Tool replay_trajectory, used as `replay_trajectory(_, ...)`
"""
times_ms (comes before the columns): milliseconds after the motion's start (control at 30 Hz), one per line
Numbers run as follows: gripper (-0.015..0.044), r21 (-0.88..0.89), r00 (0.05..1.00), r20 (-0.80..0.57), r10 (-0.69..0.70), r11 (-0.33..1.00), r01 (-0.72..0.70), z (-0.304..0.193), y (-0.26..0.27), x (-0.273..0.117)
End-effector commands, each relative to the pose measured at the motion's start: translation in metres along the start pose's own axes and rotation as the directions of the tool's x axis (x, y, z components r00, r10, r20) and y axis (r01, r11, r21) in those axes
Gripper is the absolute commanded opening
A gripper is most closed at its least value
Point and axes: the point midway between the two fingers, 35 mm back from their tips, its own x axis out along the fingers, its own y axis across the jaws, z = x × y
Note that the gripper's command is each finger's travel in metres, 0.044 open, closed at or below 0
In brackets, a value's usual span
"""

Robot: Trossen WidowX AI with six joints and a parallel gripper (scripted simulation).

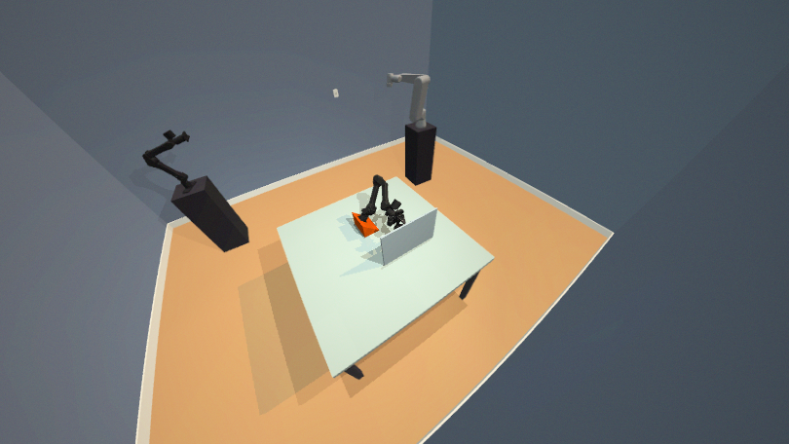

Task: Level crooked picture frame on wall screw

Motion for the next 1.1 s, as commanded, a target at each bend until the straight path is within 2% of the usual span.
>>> replay_trajectory(0,0.0260,0.006,1.000,-0.006,-0.001,1.000,0.001,-0.002,0.001,0.007)
replay_trajectory(367,0.0260,0.006,1.000,-0.006,0.000,1.000,0.000,-0.001,0.000,0.023)
replay_trajectory(1067,0.0260,0.006,1.000,-0.006,0.000,1.000,0.000,-0.001,0.000,0.024)
